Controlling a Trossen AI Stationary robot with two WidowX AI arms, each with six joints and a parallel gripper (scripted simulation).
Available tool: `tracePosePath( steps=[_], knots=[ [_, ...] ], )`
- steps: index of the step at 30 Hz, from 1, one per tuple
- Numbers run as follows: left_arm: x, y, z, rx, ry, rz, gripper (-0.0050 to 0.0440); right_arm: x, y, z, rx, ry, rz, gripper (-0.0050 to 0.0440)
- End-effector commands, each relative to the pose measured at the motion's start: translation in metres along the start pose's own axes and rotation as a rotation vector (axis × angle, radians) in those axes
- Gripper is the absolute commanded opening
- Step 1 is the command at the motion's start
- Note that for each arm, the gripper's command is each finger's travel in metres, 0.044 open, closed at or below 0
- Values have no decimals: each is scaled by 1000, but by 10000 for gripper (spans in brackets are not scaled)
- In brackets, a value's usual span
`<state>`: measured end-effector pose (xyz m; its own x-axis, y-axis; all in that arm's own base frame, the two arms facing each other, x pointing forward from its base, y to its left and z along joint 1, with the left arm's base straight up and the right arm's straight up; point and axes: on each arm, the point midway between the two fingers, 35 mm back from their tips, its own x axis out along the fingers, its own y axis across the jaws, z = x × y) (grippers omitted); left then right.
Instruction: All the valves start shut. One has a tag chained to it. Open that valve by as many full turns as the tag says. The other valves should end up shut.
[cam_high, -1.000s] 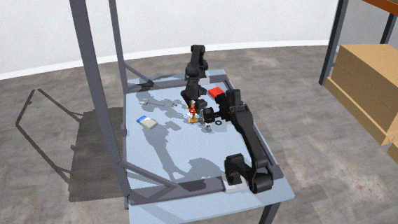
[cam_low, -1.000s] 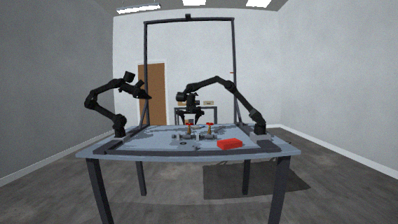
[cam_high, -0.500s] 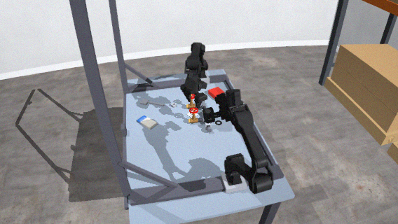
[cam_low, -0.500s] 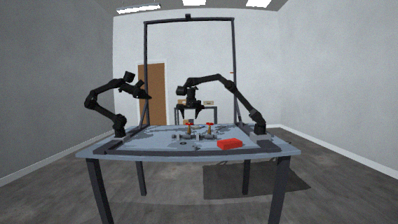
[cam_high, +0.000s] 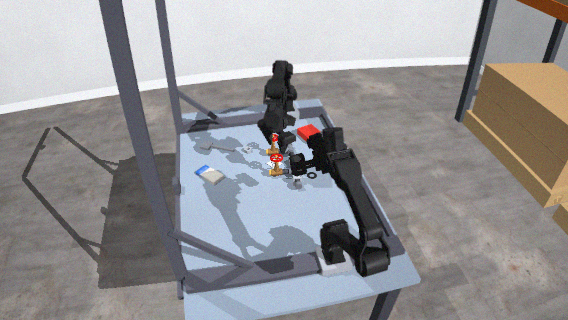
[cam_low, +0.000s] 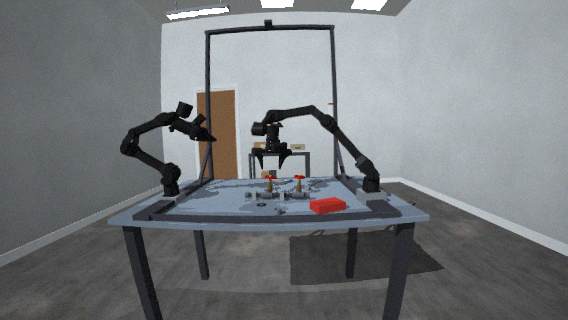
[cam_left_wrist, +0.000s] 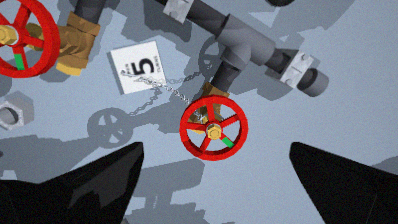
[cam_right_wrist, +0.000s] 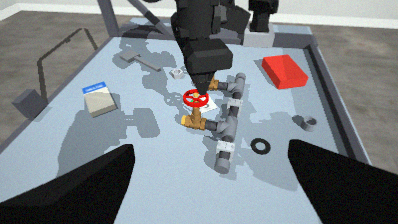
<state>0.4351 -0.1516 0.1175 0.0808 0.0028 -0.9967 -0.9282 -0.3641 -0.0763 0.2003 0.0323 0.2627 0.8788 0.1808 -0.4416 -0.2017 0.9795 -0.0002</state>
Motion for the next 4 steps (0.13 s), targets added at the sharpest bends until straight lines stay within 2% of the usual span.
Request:
tracePosePath(
  steps=[1, 4],
  knots=[
    [-16, -2, -2, 0, 27, -32, 420, -2, 1, 5, -3, -16, 3, 400],
    [-16, -2, -2, 0, 27, -32, 420, -2, 1, 5, -3, -16, 3, 400]
  ],
)
